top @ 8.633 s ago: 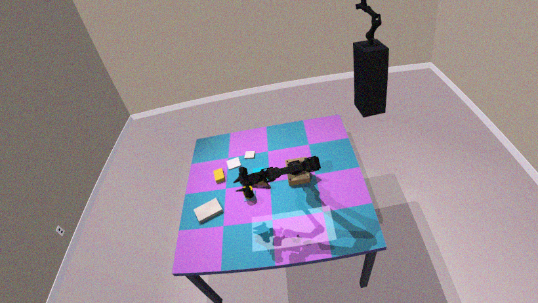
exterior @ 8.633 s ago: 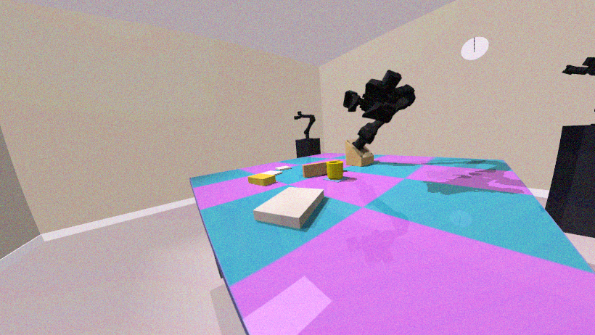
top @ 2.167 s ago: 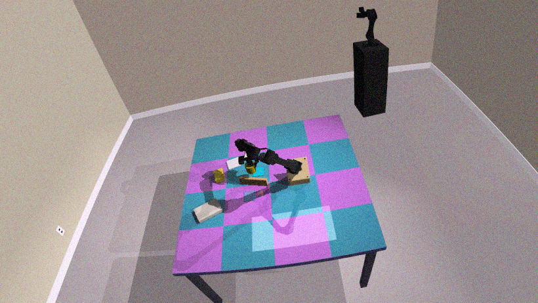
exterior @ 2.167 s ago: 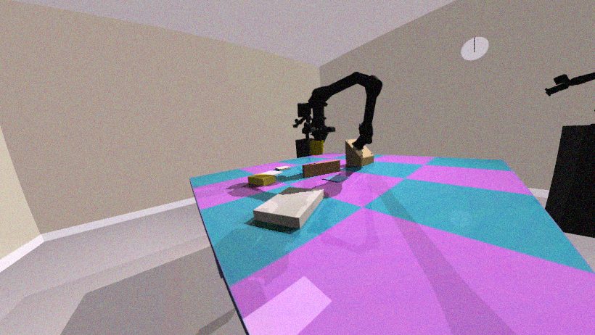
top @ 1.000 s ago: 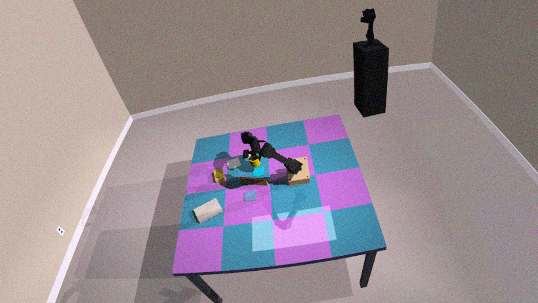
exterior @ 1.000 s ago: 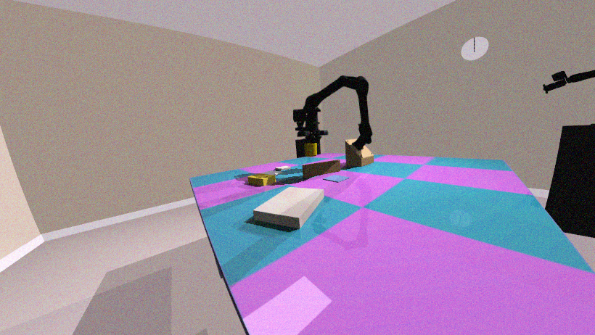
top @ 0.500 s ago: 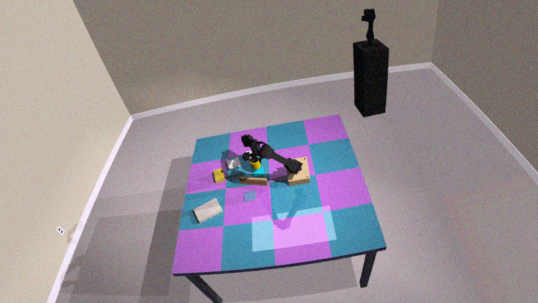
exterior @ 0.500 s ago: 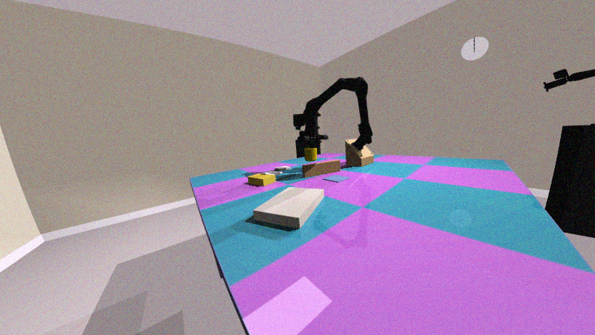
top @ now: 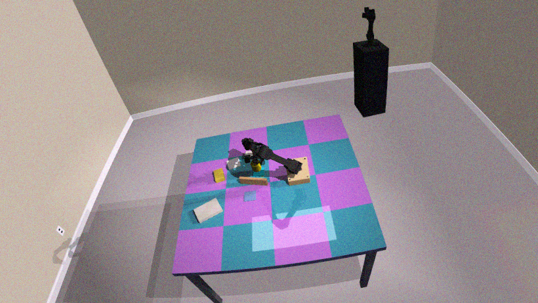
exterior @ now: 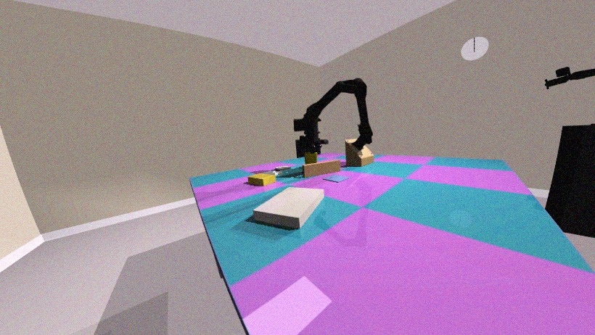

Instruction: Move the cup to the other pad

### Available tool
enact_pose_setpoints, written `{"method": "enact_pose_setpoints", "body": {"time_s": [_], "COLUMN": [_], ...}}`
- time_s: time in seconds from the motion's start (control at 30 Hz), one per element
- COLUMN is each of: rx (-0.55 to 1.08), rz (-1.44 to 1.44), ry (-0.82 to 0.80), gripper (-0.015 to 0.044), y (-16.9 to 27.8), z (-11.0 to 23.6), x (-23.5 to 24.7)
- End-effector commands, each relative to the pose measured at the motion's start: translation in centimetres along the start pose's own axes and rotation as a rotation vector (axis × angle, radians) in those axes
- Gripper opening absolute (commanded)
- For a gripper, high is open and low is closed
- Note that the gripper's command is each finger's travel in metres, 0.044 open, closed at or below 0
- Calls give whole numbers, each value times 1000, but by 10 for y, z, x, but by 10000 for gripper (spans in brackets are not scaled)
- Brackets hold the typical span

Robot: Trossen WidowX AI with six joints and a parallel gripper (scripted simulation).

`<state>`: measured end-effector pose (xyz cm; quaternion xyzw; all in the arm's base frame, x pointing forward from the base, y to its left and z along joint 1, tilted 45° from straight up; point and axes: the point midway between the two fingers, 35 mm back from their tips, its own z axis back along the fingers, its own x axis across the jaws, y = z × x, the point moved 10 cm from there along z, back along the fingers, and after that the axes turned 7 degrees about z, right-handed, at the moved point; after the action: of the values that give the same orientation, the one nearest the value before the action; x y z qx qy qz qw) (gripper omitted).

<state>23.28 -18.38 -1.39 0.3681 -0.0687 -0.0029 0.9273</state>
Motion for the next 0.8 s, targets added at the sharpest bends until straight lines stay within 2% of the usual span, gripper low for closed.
{"method": "enact_pose_setpoints", "body": {"time_s": [0.0, 0.3, 0.77], "rx": [10, 12, 5], "rz": [-11, -11, -1], "ry": [5, 5, 3], "gripper": [0, 0, 0], "y": [0, 1, 1], "z": [-9, -23, -20], "x": [-2, -3, -2]}}
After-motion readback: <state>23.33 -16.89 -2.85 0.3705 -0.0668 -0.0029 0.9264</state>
